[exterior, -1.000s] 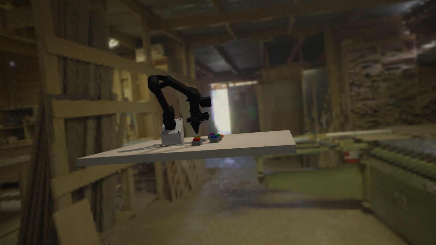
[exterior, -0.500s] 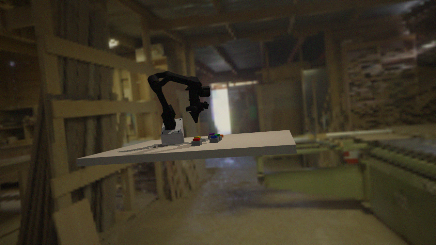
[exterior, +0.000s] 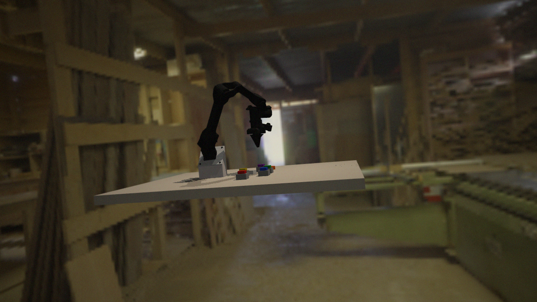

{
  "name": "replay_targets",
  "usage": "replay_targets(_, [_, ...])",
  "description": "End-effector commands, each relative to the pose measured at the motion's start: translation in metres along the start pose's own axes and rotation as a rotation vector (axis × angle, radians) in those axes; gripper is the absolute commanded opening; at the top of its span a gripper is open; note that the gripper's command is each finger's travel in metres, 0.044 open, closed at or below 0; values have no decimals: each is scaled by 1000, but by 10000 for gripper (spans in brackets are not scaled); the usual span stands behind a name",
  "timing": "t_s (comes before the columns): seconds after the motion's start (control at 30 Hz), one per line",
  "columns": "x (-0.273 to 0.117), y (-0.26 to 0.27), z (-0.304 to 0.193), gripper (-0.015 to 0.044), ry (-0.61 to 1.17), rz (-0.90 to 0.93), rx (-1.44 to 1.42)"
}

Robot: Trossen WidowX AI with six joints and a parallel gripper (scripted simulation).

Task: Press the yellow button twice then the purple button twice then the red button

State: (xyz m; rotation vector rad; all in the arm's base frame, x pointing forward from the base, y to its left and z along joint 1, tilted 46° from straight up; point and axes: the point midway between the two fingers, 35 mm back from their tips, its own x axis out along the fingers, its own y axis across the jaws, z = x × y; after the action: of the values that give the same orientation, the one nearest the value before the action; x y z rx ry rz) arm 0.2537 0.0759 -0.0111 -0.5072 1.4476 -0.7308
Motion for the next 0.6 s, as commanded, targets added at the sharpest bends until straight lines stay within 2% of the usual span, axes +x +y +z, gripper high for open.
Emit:
replay_targets(0.0, [7, 50, -3, 20, 0, 3, 9])
replay_targets(0.3, [11, 52, -3, 20, 0, 3, 9])
replay_targets(0.43, [66, 52, -3, 20, -1, 1, 9])
replay_targets(0.57, [70, 51, -4, 20, -1, 1, 9])
